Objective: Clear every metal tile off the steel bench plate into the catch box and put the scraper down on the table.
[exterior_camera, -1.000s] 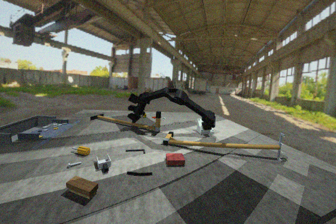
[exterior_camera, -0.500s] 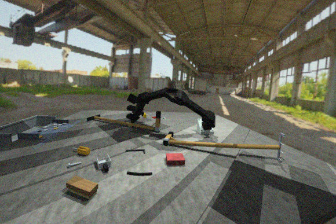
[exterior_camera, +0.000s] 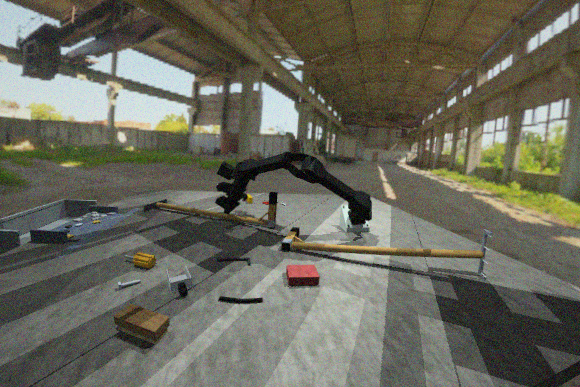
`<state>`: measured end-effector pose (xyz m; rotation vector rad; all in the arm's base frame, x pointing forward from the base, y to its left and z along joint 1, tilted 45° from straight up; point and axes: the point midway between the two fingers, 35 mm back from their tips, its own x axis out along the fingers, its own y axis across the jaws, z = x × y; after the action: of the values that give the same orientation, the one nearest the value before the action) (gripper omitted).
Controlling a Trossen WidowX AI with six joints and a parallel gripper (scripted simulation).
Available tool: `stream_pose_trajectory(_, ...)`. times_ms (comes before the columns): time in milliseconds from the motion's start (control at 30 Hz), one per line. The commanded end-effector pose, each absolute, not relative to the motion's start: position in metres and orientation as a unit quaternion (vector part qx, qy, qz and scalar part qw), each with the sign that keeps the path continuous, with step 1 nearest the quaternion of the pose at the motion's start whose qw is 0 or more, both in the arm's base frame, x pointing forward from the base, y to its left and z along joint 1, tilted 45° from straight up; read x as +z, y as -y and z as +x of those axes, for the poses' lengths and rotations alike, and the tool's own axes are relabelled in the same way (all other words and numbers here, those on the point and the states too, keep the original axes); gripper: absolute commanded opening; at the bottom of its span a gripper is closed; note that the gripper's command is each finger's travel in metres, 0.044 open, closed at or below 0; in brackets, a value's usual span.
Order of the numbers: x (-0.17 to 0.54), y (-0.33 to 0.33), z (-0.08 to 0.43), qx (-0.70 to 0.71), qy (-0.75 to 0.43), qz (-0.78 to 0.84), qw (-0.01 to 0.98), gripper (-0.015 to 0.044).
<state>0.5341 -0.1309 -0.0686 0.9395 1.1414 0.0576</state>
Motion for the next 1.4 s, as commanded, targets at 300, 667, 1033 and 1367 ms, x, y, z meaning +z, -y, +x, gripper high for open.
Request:
stream_pose_trajectory(300,-0.06,0.113,0.545,0.033,-0.522,0.426,0.738,0.0)
stream_pose_trajectory(667,-0.053,0.106,0.55,0.034,-0.522,0.426,0.738,0.0)
stream_pose_trajectory(1033,-0.052,0.104,0.551,0.034,-0.522,0.426,0.738,0.0)
stream_pose_trajectory(1367,-0.052,0.104,0.551,0.034,-0.522,0.426,0.738,0.0)
